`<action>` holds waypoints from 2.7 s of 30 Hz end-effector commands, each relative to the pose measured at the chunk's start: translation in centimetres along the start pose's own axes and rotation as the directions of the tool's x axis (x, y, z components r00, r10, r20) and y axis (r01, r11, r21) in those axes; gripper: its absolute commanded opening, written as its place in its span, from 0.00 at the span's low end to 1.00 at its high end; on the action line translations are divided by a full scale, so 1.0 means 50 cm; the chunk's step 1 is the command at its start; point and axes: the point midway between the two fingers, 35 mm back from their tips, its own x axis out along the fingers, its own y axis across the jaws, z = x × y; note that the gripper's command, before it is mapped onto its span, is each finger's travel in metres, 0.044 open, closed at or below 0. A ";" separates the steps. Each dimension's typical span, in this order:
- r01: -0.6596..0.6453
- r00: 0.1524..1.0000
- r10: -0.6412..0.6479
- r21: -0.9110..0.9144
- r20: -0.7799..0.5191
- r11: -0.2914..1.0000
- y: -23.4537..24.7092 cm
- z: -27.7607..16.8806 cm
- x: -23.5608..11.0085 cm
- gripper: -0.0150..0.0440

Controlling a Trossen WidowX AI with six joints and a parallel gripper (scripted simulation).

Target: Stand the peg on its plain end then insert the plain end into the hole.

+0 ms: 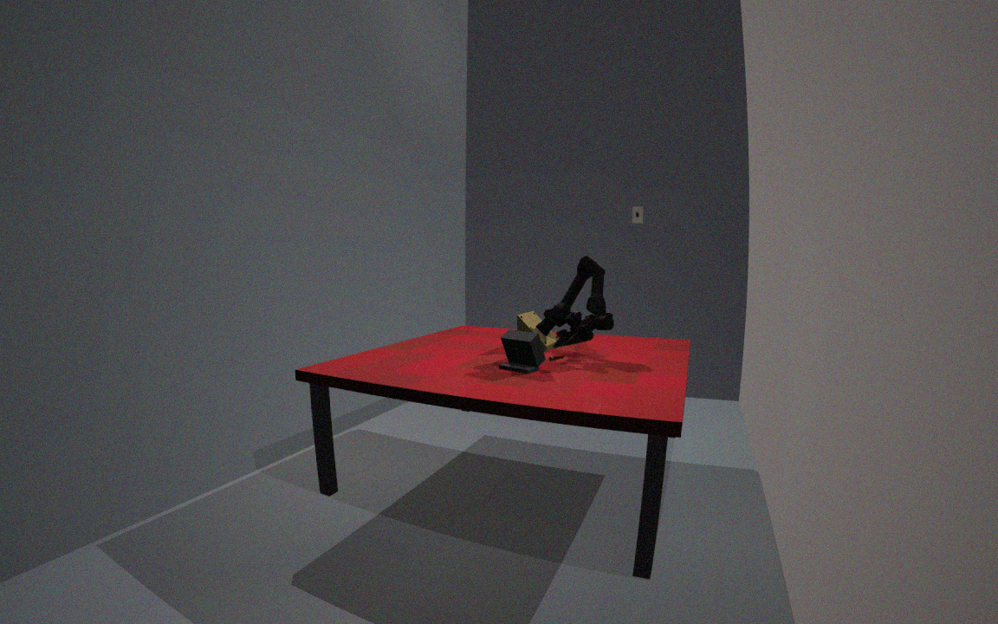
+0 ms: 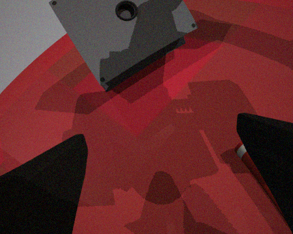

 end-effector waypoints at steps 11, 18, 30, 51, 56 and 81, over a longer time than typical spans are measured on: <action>0.156 0.980 -0.176 -0.180 -0.097 0.971 -0.033 0.013 0.034 1.00; 0.238 0.929 -0.315 -0.336 -0.195 0.911 -0.063 0.023 0.052 1.00; 0.231 0.764 -0.489 -0.529 -0.422 0.817 -0.105 0.043 0.057 1.00; -0.132 0.422 -0.286 -0.370 -0.860 0.920 -0.073 0.110 0.017 1.00; -0.135 0.421 -0.281 -0.366 -0.863 0.921 -0.072 0.111 0.017 1.00; -0.133 0.422 -0.284 -0.369 -0.861 0.920 -0.090 0.054 0.051 1.00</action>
